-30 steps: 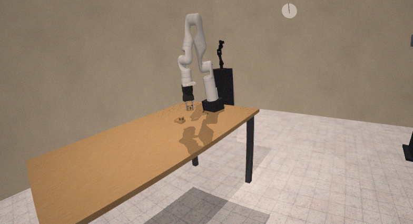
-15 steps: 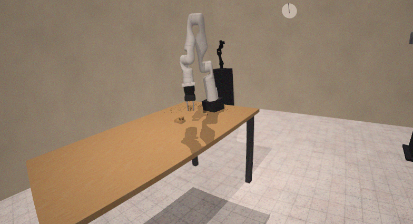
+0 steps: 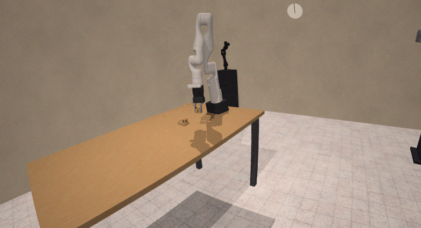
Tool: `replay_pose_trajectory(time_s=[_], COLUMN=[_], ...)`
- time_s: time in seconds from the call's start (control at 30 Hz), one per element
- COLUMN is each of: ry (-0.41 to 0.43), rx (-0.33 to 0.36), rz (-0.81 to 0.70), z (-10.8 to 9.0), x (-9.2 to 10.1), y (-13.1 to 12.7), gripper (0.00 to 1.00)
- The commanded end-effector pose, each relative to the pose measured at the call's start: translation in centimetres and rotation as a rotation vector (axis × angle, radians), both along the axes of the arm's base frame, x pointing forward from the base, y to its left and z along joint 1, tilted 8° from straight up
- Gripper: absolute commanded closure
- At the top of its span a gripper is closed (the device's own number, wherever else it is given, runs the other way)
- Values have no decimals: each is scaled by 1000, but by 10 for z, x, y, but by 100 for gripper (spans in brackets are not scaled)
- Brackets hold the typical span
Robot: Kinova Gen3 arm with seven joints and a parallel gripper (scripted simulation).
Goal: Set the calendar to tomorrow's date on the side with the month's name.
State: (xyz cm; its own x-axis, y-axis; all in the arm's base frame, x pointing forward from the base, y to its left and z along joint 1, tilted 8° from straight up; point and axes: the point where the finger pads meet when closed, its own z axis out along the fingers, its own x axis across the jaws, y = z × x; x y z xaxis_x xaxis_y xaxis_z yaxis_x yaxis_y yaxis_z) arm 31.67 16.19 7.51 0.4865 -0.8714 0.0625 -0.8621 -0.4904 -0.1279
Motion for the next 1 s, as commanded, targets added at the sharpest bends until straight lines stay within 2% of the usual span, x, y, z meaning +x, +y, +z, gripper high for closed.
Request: replay_pose_trajectory(time_s=[0.0,0.67,0.97], ry=[11,11,-1], rx=[1,1,1], rz=[-20,-24,-25], z=[-2,-2,-13], x=[-8,-8,-3], y=[6,6,6], gripper=[40,40,40])
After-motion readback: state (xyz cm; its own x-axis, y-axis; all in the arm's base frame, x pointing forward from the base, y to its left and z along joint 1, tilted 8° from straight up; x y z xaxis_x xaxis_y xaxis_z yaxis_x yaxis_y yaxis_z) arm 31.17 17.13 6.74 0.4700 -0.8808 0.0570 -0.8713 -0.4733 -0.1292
